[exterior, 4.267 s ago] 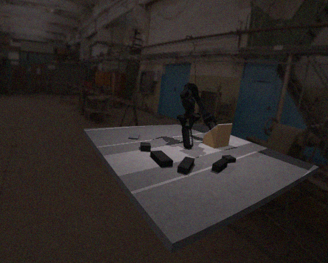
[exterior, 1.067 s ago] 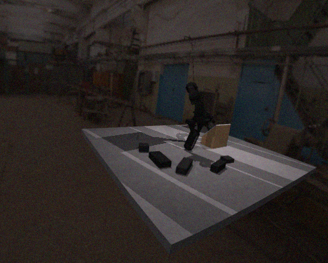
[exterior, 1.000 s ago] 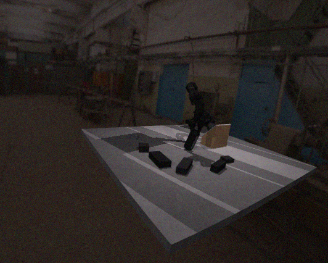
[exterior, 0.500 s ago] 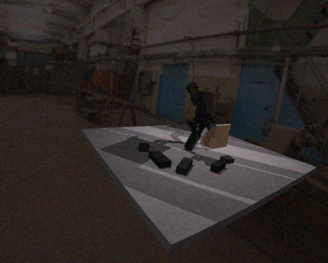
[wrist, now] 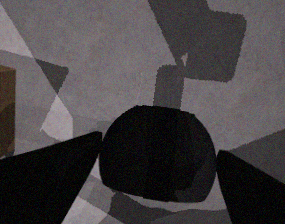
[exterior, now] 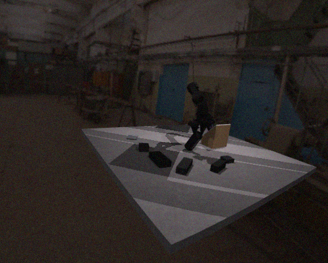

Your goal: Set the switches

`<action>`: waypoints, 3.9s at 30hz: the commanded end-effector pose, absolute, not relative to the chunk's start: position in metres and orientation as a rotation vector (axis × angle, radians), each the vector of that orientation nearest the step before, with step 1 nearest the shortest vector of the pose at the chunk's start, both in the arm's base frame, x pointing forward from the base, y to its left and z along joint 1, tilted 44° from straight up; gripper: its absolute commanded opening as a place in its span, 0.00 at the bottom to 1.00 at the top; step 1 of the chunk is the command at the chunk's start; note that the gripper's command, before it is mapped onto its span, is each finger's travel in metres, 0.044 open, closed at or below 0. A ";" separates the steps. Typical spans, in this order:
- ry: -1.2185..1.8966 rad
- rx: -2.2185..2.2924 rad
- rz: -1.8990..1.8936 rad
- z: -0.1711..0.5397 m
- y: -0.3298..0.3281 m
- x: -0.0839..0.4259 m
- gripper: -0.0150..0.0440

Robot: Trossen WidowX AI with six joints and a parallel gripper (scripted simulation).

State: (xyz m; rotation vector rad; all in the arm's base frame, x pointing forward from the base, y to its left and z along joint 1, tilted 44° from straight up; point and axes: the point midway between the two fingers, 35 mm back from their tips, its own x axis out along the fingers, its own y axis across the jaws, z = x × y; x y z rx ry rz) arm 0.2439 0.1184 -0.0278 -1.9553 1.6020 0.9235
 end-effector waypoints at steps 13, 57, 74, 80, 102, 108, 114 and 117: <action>1.615 -1.946 0.921 -0.042 0.121 0.242 0.83; 1.614 -1.945 0.921 -0.074 0.129 0.237 0.83; 1.613 -1.945 0.921 -0.087 0.129 0.236 0.83; 1.613 -1.945 0.921 -0.092 0.129 0.236 0.83; 1.613 -1.945 0.921 -0.108 0.128 0.235 0.83; 1.613 -1.945 0.921 -0.113 0.127 0.235 0.83; 1.613 -1.945 0.921 -0.117 0.126 0.235 0.83; 1.613 -1.945 0.920 -0.120 0.125 0.235 0.83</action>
